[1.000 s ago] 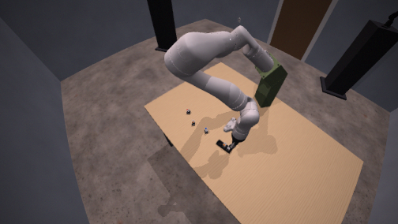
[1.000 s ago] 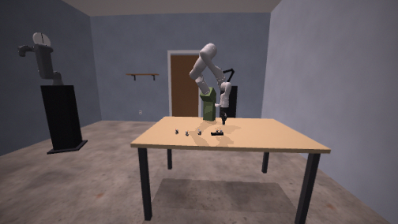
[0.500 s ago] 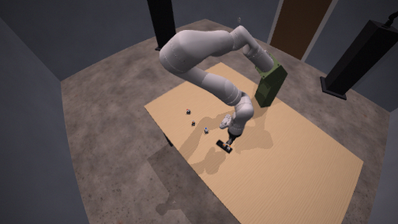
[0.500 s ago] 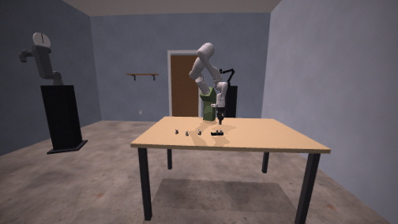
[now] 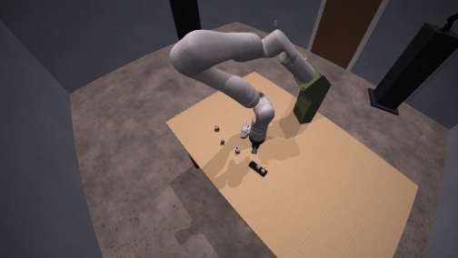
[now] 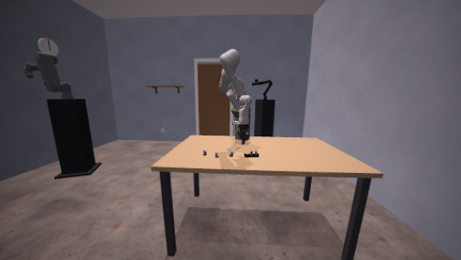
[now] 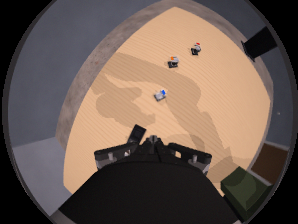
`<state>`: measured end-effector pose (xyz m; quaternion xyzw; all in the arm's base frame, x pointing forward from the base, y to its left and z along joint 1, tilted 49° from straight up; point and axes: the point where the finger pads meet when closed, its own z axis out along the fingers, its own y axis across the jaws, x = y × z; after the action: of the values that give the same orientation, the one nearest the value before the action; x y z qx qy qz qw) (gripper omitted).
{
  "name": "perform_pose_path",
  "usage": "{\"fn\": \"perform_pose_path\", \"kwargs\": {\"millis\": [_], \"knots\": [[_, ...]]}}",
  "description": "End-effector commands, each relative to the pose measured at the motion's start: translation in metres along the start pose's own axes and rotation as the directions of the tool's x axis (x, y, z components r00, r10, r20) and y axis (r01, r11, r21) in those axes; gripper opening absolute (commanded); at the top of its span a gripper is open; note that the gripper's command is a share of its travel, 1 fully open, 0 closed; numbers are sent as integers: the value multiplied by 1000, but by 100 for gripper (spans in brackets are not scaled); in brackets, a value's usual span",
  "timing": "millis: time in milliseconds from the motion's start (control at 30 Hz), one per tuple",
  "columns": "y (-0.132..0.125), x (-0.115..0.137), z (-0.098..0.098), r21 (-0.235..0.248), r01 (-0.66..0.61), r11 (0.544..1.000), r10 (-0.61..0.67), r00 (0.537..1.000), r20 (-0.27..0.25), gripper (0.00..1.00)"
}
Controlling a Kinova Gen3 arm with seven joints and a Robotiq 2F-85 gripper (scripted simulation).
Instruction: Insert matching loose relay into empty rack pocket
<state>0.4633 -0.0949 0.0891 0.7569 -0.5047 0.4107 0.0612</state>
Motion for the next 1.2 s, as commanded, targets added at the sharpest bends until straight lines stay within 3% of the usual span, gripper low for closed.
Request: {"fn": "perform_pose_path", "kwargs": {"millis": [0,200,433,500,900,1167], "knots": [[15,22,0,-1,54,999,-54,999,4,0],[48,61,0,-1,223,975,-223,975,4,0],[85,106,0,-1,409,912,-409,912,6,0],[85,106,0,-1,409,912,-409,912,6,0],[134,174,2,7,655,756,-655,756,-1,0],[154,199,3,6,733,680,-733,680,-2,0]]}}
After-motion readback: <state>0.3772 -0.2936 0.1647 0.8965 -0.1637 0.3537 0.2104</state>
